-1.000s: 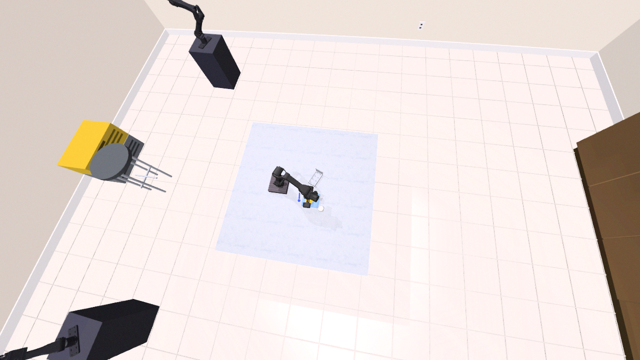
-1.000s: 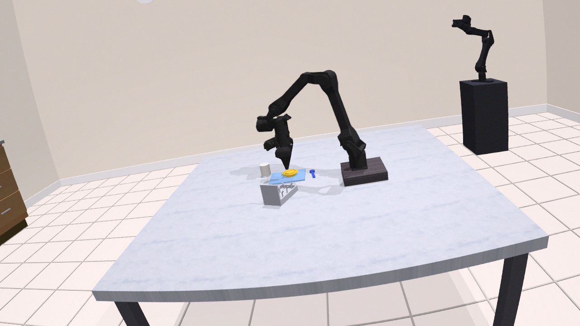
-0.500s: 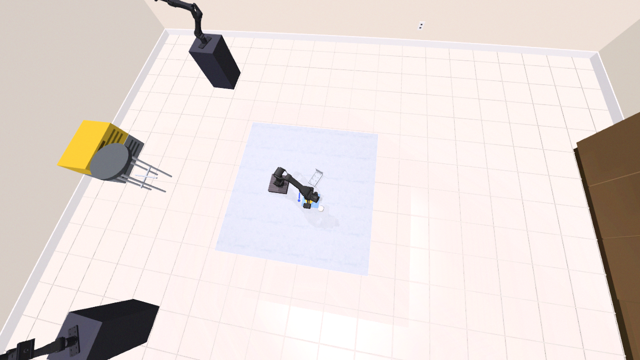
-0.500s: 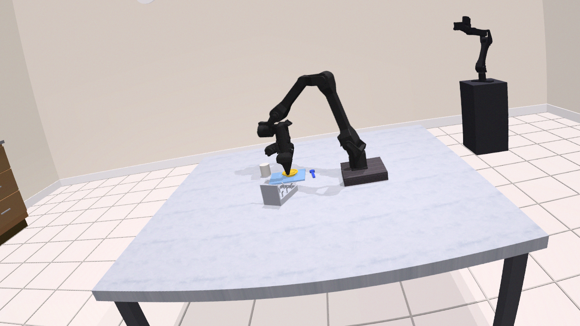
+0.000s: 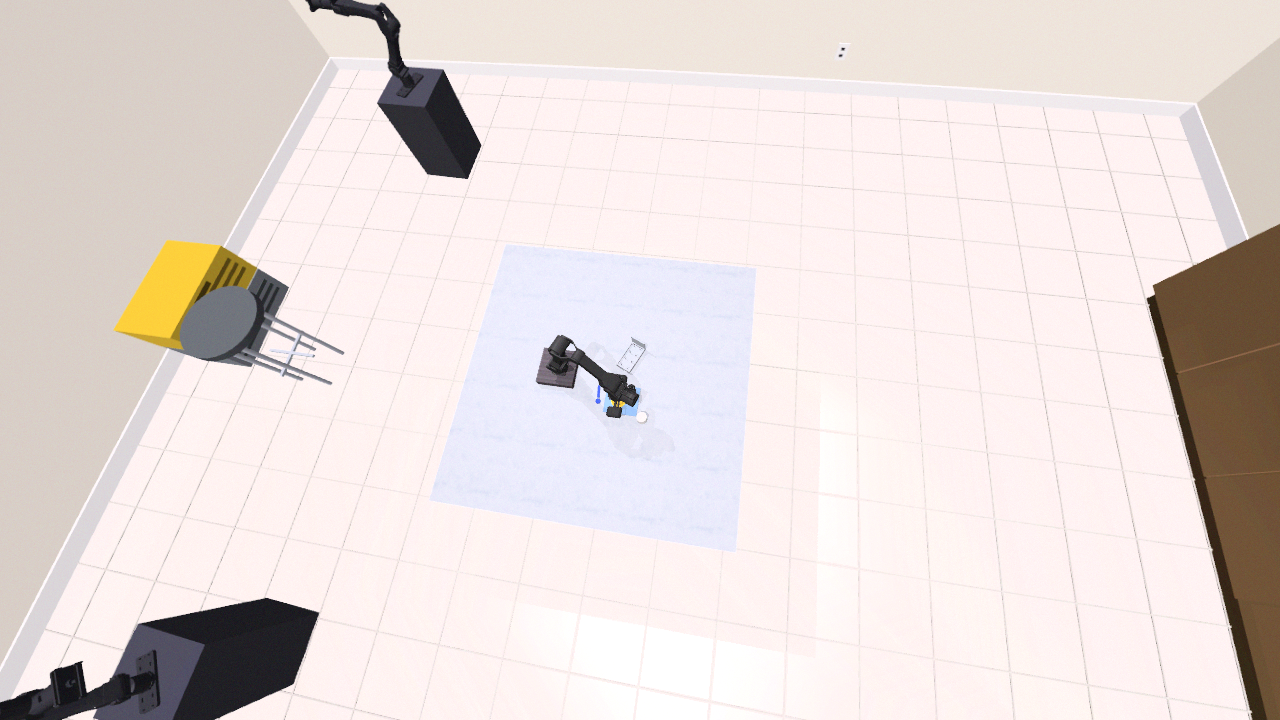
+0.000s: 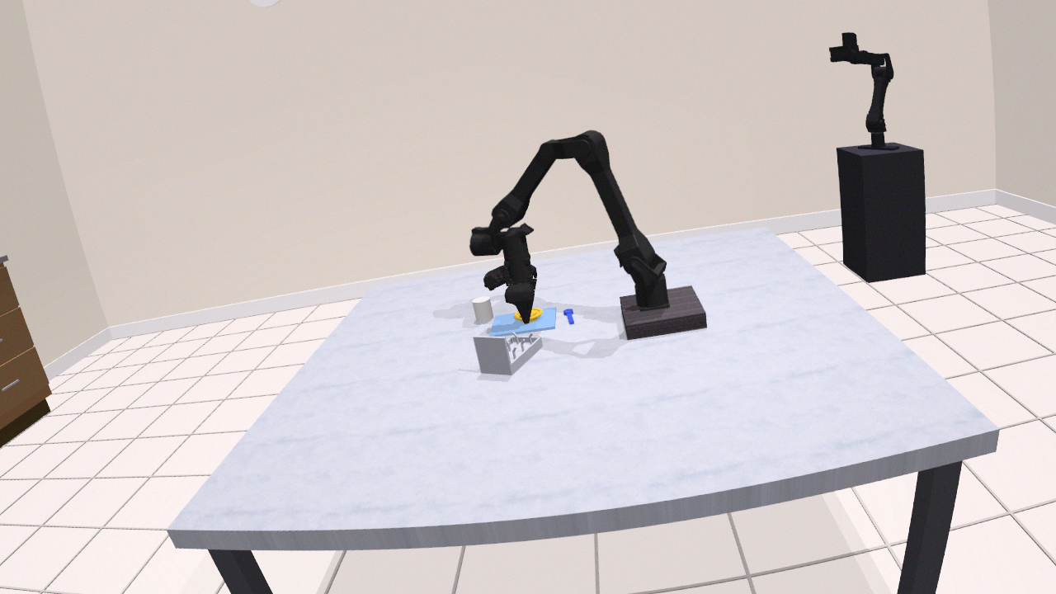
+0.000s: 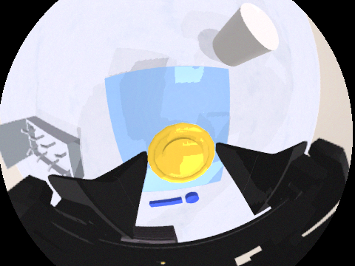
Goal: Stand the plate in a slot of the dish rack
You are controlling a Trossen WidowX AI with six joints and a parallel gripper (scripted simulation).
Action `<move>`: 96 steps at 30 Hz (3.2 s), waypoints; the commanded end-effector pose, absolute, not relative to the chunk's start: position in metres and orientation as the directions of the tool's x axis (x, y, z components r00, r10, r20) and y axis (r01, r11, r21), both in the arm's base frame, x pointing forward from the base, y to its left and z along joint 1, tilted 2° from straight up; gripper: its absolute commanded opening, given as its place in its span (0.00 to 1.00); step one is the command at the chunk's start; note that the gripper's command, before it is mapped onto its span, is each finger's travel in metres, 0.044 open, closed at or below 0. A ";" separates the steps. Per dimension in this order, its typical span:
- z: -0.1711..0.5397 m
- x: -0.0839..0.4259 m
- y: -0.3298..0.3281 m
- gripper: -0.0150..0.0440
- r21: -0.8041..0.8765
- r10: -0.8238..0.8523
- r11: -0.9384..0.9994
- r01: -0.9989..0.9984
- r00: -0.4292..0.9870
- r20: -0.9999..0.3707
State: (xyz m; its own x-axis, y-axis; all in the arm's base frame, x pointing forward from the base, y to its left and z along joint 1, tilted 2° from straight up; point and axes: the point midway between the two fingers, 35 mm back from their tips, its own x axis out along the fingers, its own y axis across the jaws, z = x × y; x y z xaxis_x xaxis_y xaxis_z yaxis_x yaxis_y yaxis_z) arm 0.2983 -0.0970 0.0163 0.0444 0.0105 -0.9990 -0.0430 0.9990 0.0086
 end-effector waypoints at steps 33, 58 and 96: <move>0.107 0.310 -0.104 0.25 0.015 0.017 0.999 -0.033 0.049 -0.999; 0.187 0.307 -0.104 0.25 0.015 0.017 0.999 -0.039 0.038 -0.999; 0.126 0.338 0.043 0.25 0.393 0.341 0.901 0.184 0.263 -0.903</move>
State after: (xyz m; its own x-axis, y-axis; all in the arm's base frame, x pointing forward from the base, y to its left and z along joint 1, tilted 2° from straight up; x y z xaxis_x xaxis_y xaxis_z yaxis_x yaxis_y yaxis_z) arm 0.3320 0.0411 0.1373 0.2520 0.3018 -0.9195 0.2130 0.9095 0.3569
